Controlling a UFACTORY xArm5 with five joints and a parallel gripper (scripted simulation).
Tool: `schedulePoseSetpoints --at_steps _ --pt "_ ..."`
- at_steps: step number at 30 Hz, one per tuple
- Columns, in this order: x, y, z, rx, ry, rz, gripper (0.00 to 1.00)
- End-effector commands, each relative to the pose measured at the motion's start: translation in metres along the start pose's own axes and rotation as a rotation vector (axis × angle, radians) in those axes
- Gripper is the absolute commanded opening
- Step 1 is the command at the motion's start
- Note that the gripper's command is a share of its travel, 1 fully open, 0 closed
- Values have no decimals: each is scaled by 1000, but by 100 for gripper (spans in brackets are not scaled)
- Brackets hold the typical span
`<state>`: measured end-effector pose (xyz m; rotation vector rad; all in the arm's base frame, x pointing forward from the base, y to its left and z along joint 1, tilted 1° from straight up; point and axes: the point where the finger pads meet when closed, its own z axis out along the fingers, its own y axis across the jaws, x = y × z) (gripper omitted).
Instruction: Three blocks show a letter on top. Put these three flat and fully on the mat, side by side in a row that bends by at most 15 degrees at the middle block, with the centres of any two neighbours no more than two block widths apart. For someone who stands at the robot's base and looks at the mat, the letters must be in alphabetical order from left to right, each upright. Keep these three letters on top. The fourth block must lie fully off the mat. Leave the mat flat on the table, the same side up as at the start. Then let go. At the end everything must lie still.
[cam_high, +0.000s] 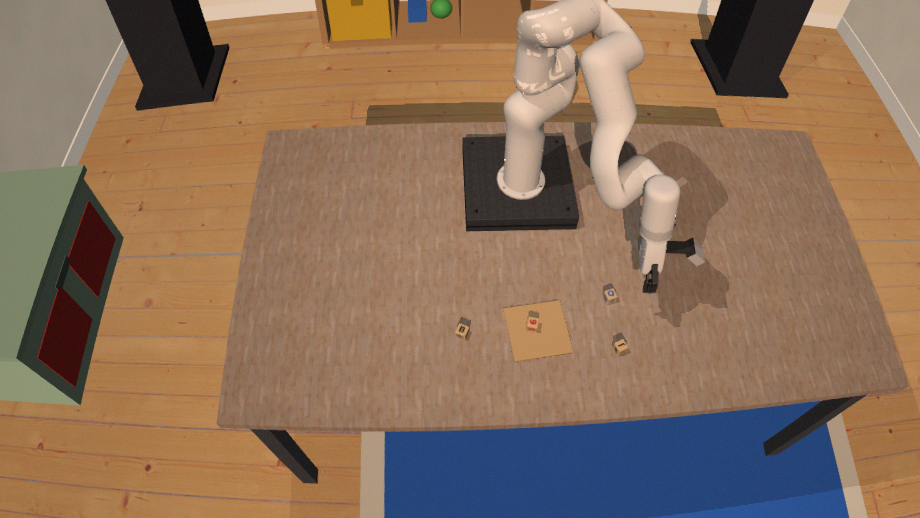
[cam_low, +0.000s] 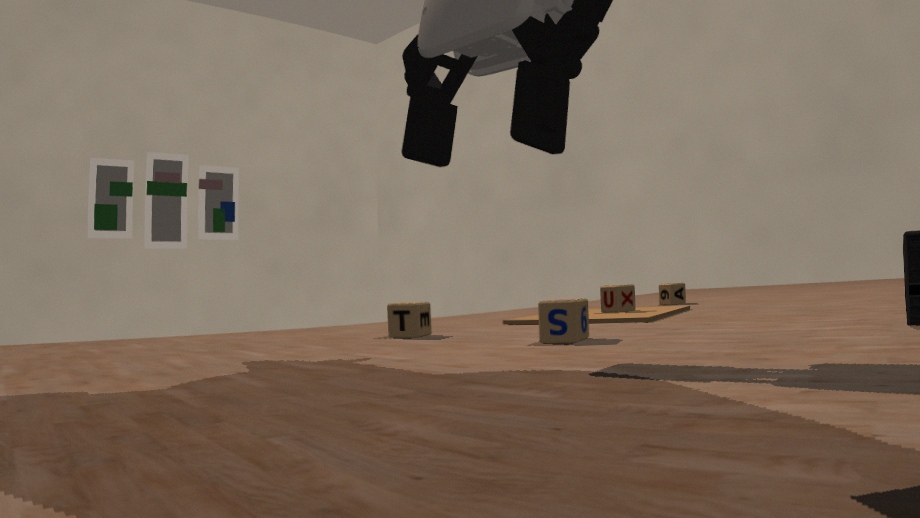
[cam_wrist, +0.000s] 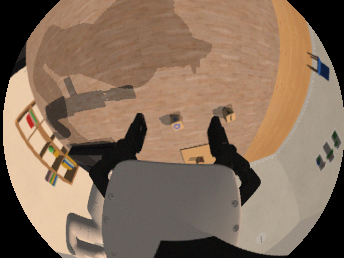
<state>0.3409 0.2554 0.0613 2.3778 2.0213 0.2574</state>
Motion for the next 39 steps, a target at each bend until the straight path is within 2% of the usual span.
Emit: schedulePoseSetpoints --at_steps 1,11,14,16,18,31,33,34,39 --pt "1 1 -1 -2 3 0 100" --pt "-1 4 0 -9 8 18 100" --pt "-15 20 2 -48 36 120 100" --pt "-15 20 2 -48 36 120 100" --pt "-28 32 3 -81 61 206 100" --pt "-81 71 2 -203 156 514 100" --pt "-81 71 2 -203 156 514 100" --pt "-94 79 0 -232 179 583 100" --pt "-115 89 -4 -276 215 688 100"
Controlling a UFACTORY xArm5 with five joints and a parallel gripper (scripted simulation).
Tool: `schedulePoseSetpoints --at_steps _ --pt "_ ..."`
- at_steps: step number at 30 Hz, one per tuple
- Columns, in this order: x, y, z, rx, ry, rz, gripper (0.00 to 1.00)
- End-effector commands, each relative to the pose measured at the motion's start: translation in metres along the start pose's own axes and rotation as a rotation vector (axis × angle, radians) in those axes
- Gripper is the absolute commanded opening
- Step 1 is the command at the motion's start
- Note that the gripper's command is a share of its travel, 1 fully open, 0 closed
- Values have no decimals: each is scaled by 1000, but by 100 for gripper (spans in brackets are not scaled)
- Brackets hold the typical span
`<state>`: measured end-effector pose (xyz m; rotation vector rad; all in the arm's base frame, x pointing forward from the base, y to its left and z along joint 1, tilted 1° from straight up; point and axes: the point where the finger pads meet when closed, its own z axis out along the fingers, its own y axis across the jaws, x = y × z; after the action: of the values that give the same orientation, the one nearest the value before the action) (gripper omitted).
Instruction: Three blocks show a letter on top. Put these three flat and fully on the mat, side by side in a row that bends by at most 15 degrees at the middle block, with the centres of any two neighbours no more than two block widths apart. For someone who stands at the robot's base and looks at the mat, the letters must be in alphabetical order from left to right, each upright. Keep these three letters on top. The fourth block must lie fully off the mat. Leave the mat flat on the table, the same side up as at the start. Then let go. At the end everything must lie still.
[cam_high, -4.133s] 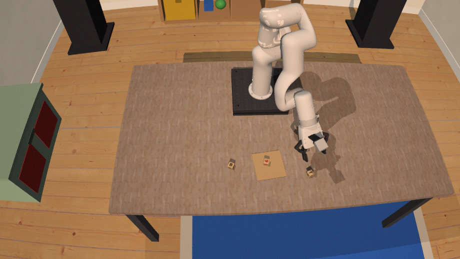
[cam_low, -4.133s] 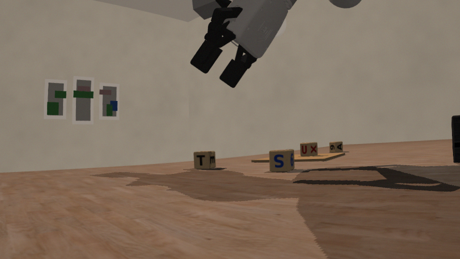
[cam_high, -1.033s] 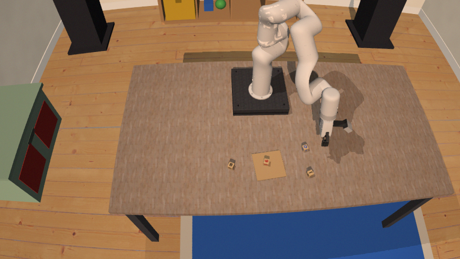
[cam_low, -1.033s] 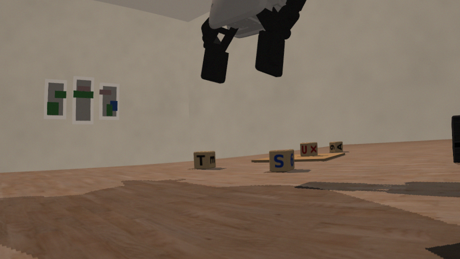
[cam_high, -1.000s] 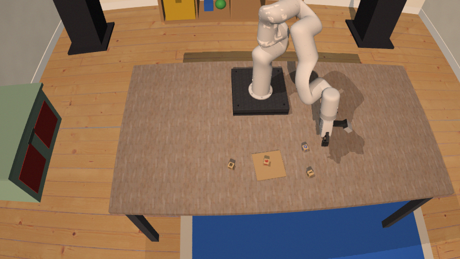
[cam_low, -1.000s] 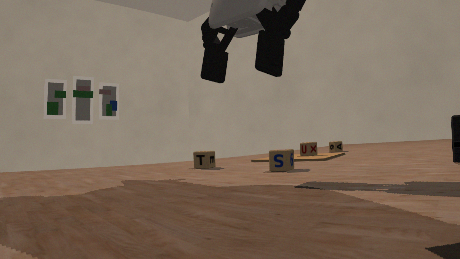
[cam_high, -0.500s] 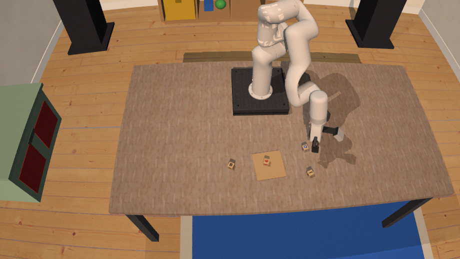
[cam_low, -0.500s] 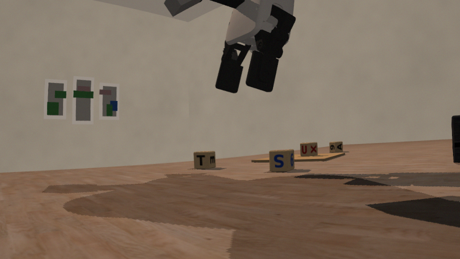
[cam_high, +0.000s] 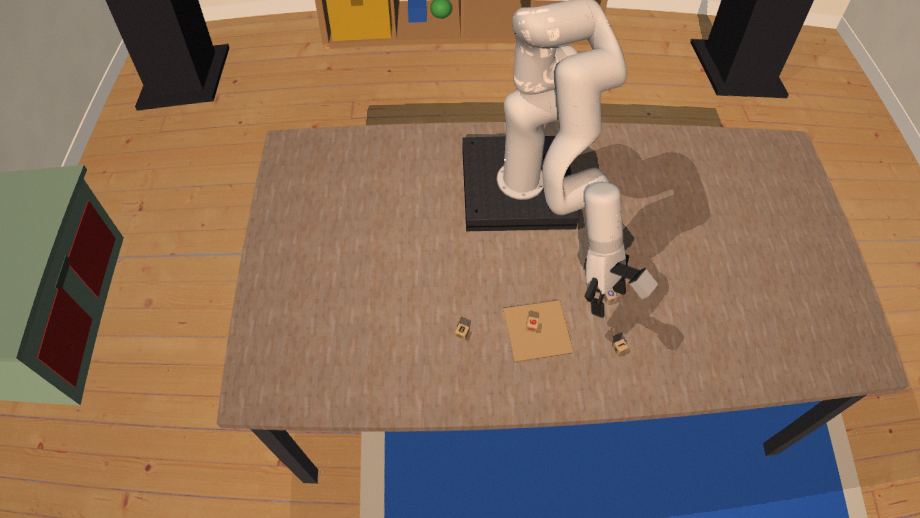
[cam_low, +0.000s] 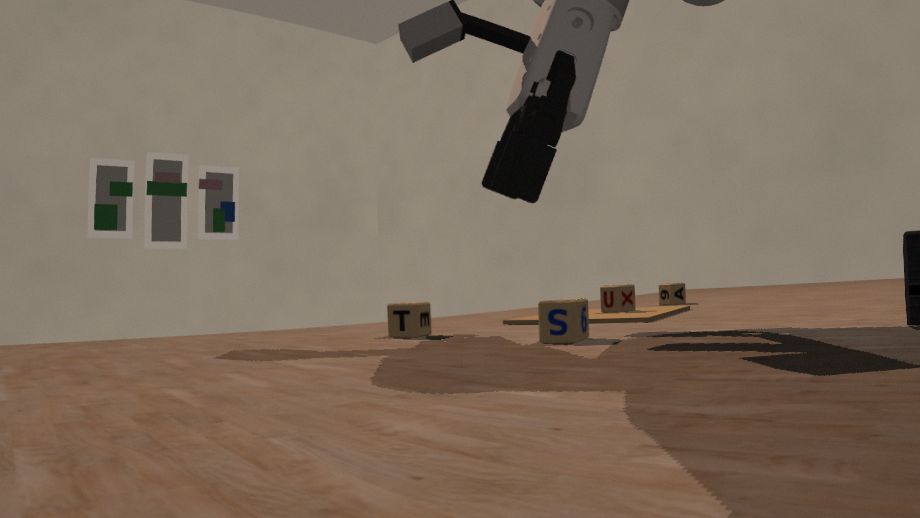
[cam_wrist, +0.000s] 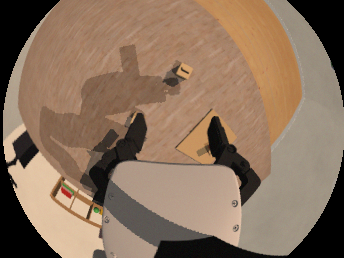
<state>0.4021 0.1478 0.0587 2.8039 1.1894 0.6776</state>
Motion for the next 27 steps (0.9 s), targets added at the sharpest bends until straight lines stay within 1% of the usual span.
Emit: schedulePoseSetpoints --at_steps 1,9,11,12,15,26,27 --pt "-11 24 -3 -53 50 120 100" --pt "-34 58 -14 -131 122 308 100" --pt "-34 58 -14 -131 122 308 100" --pt "-43 70 -19 -159 149 375 100" --pt "-50 78 -24 -183 172 429 100" --pt "-89 115 -52 -294 289 678 100" --pt "-89 115 -52 -294 289 678 100"
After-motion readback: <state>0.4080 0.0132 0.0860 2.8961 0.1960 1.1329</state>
